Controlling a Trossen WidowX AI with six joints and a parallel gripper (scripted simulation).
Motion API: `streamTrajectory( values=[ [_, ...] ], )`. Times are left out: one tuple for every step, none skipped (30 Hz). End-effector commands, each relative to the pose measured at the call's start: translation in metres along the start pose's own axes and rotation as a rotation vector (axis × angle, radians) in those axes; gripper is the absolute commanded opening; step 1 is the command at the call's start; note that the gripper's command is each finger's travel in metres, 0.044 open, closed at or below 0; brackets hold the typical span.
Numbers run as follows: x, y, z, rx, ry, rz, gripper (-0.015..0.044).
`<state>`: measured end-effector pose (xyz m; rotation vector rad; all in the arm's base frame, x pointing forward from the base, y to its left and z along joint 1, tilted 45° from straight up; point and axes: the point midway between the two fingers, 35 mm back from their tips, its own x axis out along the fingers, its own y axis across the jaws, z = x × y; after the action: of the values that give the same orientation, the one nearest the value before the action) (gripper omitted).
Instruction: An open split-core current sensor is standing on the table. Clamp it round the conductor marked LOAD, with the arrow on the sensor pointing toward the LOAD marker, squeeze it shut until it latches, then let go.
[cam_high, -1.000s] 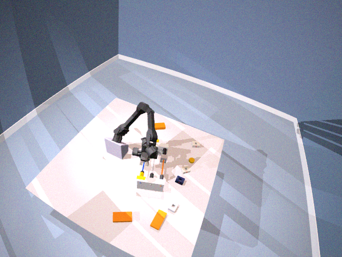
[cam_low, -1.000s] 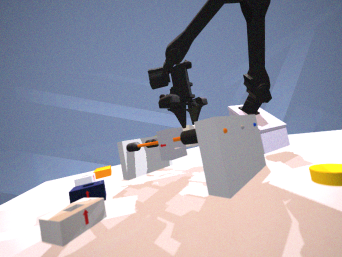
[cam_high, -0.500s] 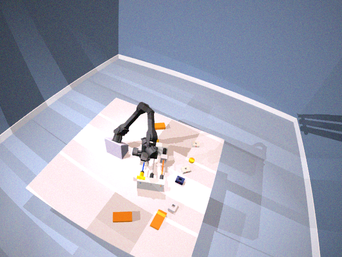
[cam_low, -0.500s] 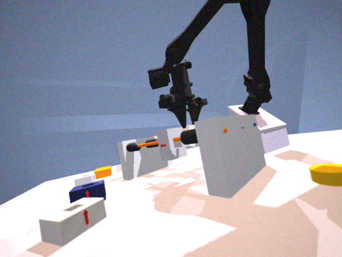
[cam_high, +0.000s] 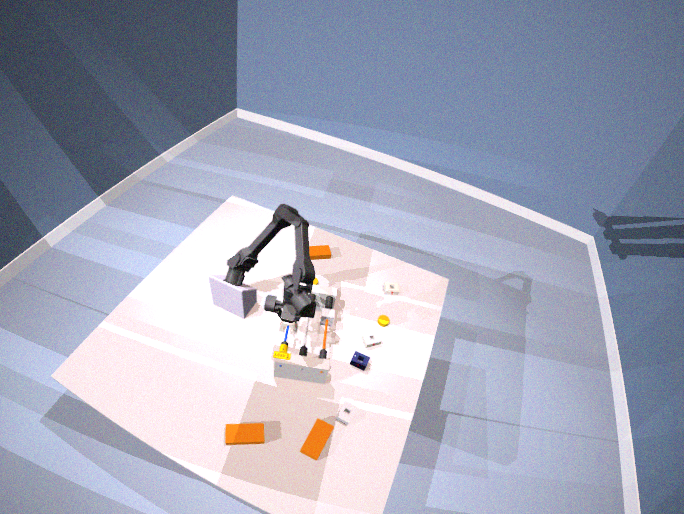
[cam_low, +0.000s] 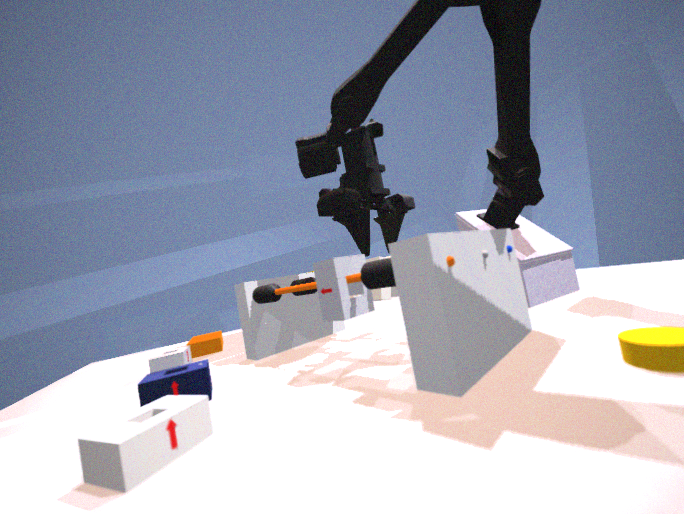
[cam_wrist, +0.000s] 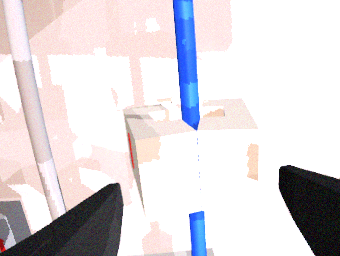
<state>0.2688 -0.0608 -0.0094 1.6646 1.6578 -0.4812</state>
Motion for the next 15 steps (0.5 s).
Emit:
streamTrajectory(
  values=[
    [0.000,0.000,0.000,-0.002,0.000,-0.001,0.0394],
    [0.000,0.000,0.000,-0.002,0.000,-0.001,0.0420],
    [0.000,0.000,0.000,-0.002,0.000,-0.001,0.0440],
    [0.000,0.000,0.000,-0.002,0.000,-0.001,0.0440],
    [0.000,0.000,0.000,-0.002,0.000,-0.001,0.0440],
    [0.000,0.000,0.000,-0.002,0.000,-0.001,0.0440],
    [0.000,0.000,0.000,-0.002,0.000,-0.001,0.0440],
    [0.000,0.000,0.000,-0.002,0.000,-0.001,0.0440],
    [0.000,0.000,0.000,-0.002,0.000,-0.001,0.0440],
    [0.000,0.000,0.000,-0.002,0.000,-0.001,0.0440],
    [0.003,0.000,0.000,-0.002,0.000,0.000,0.0440],
    [0.012,0.000,0.001,0.000,0.000,0.005,0.0440],
    [0.026,0.000,0.001,0.002,0.001,0.013,0.0440],
    [0.035,0.000,0.000,0.004,0.002,0.018,0.0440],
    [0.038,-0.001,0.000,0.004,0.003,0.019,0.0440]
  ],
)
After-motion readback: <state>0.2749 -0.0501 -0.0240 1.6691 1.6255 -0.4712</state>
